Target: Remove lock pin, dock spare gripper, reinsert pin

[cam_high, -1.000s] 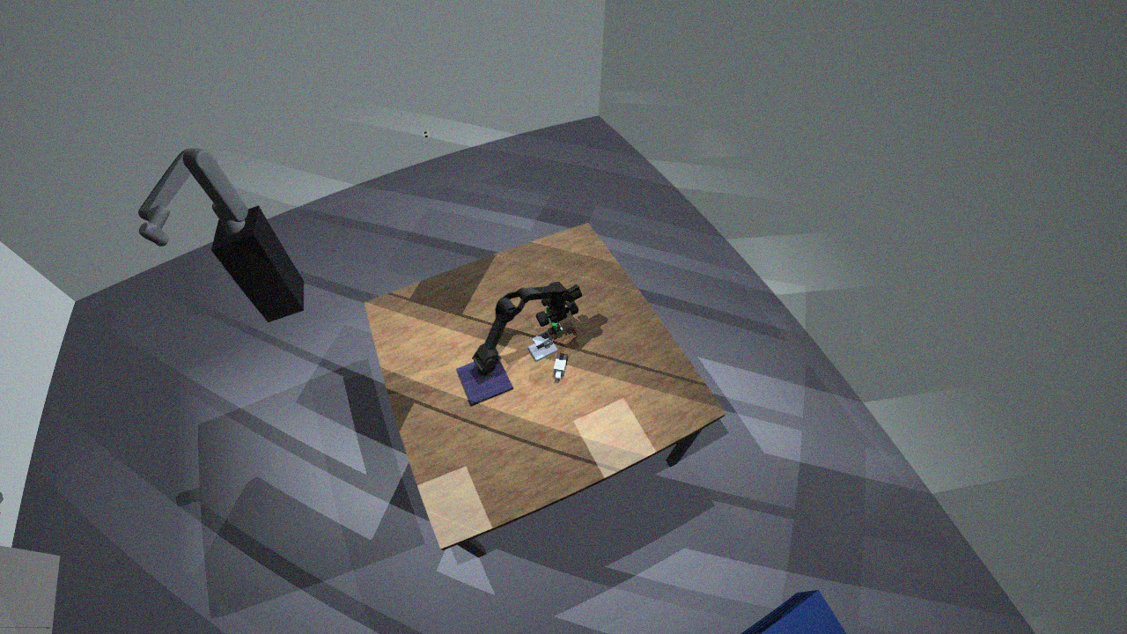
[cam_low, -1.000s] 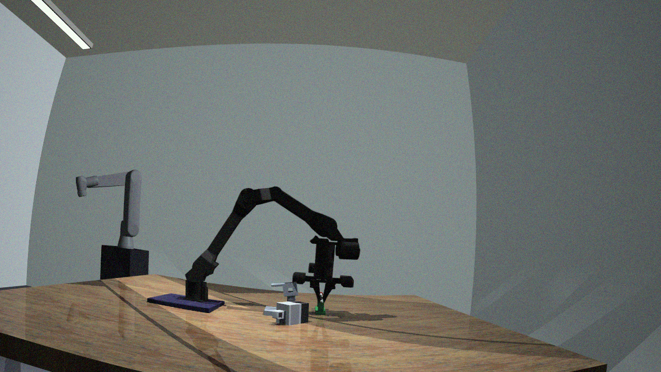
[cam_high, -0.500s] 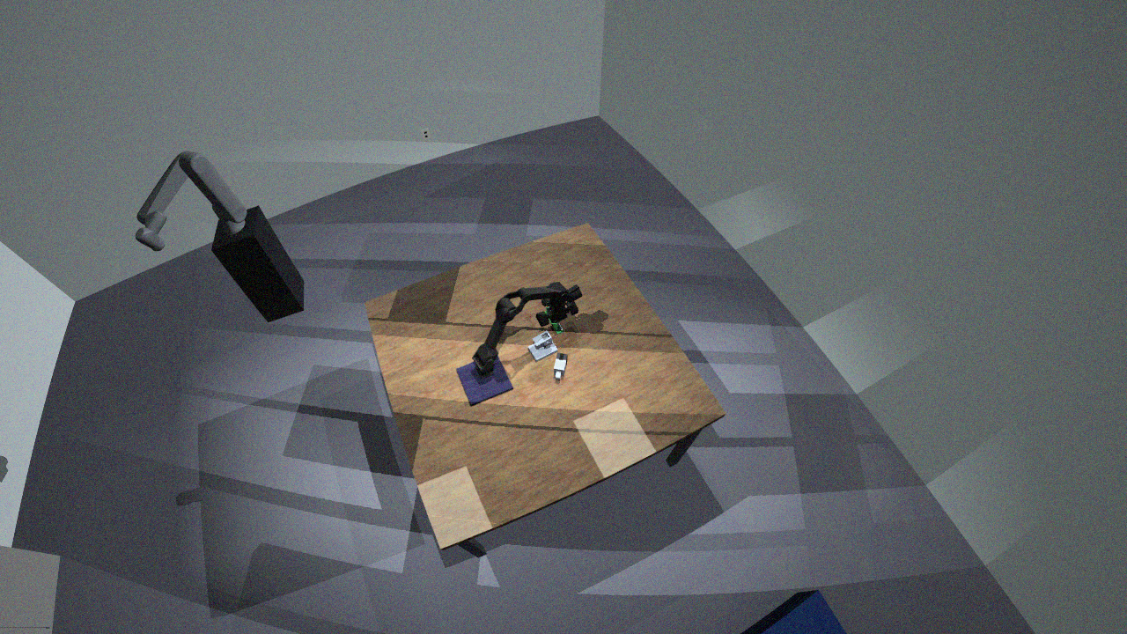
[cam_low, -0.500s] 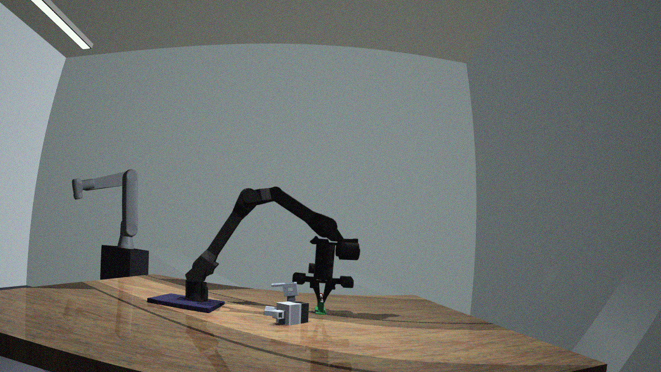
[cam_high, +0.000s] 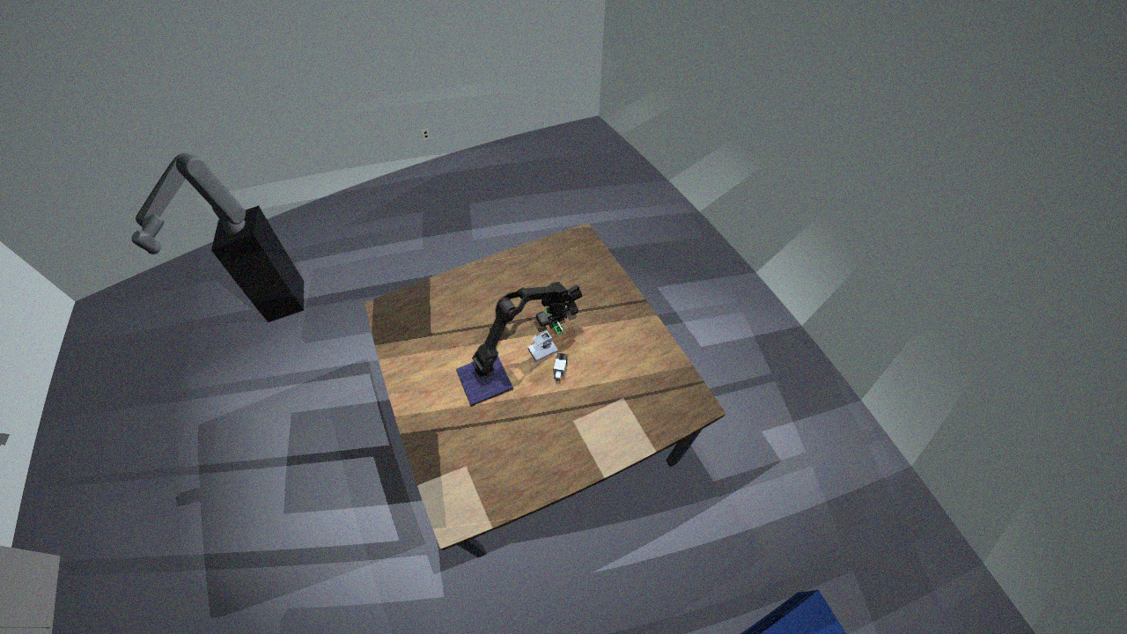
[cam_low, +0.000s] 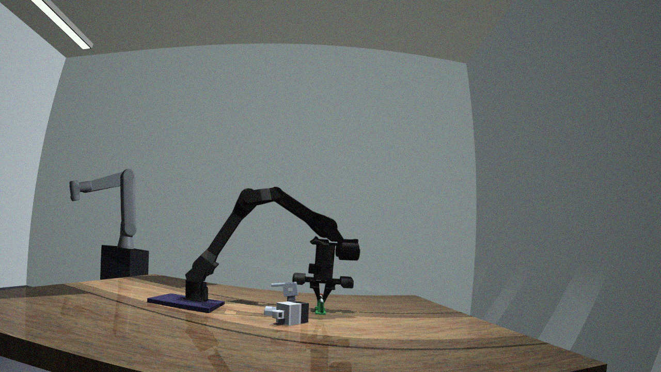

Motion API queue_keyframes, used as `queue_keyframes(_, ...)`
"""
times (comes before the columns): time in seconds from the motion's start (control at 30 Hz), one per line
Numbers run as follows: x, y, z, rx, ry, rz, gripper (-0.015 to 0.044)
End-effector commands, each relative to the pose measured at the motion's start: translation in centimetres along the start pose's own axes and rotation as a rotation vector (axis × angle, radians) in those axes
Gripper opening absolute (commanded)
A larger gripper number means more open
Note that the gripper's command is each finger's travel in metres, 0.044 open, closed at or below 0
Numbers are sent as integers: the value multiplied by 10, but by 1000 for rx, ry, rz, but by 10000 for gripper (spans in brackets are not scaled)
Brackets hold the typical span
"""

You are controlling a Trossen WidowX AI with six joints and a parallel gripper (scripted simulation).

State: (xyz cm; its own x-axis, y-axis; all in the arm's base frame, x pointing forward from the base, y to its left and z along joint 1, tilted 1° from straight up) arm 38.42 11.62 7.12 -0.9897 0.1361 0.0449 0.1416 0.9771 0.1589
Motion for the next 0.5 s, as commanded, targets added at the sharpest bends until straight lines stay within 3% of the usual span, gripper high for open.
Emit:
queue_keyframes(0.0,1,-1,4,3,8,0,0)
queue_keyframes(0.47,0,0,0,0,1,0,0)
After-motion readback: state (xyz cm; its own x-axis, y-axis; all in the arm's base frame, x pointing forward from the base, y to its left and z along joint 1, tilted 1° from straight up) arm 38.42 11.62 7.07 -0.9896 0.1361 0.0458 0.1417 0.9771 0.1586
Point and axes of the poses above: the point midway between the two fingers, 35 mm back from their tips, its own z axis out along the fingers, its own x axis across the jaws, y = z × x, the point moved 2 cm from there along -z, back along the fingers, and after that the axes turned 13 degrees about z, right-handed, at the moved point
